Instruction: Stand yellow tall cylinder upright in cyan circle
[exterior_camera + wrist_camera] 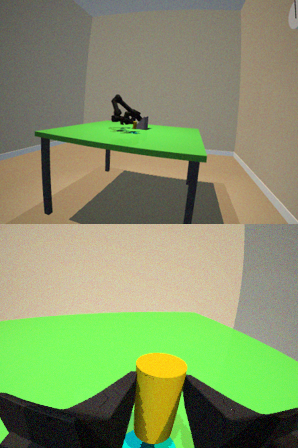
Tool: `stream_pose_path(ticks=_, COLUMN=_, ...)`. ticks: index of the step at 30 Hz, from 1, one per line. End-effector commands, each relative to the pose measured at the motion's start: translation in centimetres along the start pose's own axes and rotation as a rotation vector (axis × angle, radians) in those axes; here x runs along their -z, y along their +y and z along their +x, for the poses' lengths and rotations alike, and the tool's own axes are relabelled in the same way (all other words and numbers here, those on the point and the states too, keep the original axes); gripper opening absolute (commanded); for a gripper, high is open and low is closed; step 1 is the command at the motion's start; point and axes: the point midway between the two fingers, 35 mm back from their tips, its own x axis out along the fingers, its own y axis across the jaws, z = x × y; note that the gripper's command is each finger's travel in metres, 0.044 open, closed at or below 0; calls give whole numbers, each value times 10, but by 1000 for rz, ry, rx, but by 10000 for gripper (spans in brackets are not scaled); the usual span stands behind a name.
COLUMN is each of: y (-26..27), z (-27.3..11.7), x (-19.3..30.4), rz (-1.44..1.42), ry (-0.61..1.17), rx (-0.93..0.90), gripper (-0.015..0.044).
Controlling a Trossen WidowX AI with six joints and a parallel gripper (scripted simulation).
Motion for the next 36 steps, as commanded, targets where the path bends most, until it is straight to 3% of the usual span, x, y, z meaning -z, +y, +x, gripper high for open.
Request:
stream_pose_path(ticks=1, y=2, z=1, x=19, rz=0, ry=-7, rx=4, gripper=105)
stream_pose_path(ticks=21, y=1, z=2, x=37, rz=6, ry=3, rx=0, gripper=105)
stream_pose_path(ticks=32, y=1, z=2, x=37, rz=6, ry=3, rx=0, gripper=394)
stream_pose_path(ticks=36, y=1, z=2, x=37, rz=6, ry=3, rx=0, gripper=400)
